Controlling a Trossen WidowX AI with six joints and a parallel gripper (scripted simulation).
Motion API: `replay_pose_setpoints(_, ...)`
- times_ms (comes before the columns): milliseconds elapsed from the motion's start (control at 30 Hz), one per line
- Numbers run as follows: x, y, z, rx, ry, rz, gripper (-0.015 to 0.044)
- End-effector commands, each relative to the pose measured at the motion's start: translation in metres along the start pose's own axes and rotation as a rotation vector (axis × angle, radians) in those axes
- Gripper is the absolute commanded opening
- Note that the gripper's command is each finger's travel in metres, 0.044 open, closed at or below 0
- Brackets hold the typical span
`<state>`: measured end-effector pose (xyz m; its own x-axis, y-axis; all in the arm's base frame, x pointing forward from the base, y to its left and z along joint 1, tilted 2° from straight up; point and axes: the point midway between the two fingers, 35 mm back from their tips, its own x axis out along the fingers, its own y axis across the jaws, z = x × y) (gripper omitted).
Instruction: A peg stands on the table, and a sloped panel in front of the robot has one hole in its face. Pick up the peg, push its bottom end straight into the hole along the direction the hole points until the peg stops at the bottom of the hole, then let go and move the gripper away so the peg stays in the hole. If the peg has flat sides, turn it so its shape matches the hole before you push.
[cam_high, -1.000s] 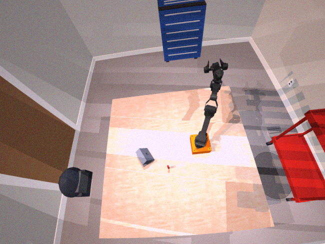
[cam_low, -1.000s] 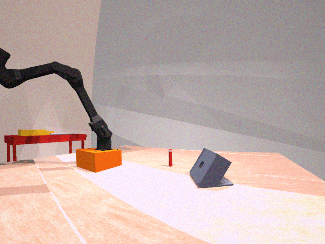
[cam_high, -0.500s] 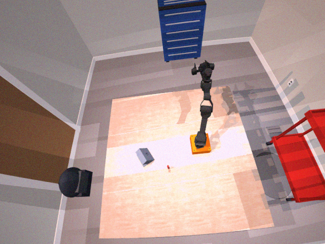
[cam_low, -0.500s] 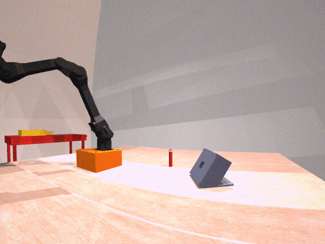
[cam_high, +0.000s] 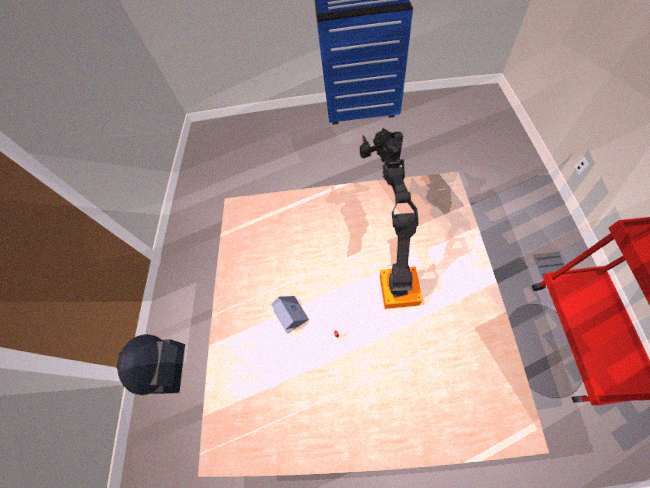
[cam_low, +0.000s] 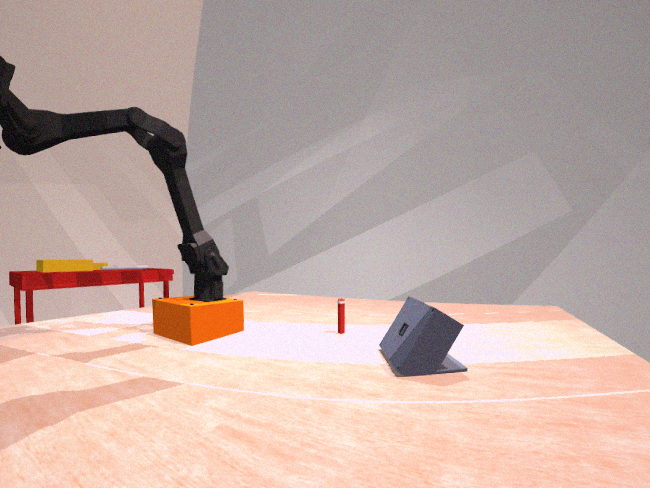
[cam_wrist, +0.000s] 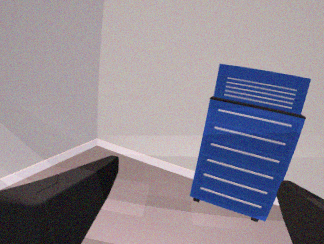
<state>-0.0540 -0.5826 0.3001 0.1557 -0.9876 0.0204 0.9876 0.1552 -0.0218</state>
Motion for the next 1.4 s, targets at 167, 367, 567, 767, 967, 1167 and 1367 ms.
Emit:
replay_pose_setpoints(167,0.007,0.061,-0.013,0.072,0.076,0.089,0.0440)
replay_pose_setpoints(367,0.009,0.104,-0.023,0.119,0.133,0.150,0.0440)
replay_pose_setpoints(567,0.006,0.146,-0.034,0.157,0.195,0.210,0.0440)
replay_pose_setpoints(767,-0.002,0.187,-0.042,0.193,0.253,0.267,0.0440)
replay_pose_setpoints(967,-0.013,0.226,-0.047,0.227,0.307,0.321,0.0440)
replay_pose_setpoints(1167,-0.026,0.265,-0.056,0.256,0.374,0.373,0.0440)
replay_pose_setpoints(1367,-0.042,0.302,-0.066,0.278,0.446,0.421,0.0440)
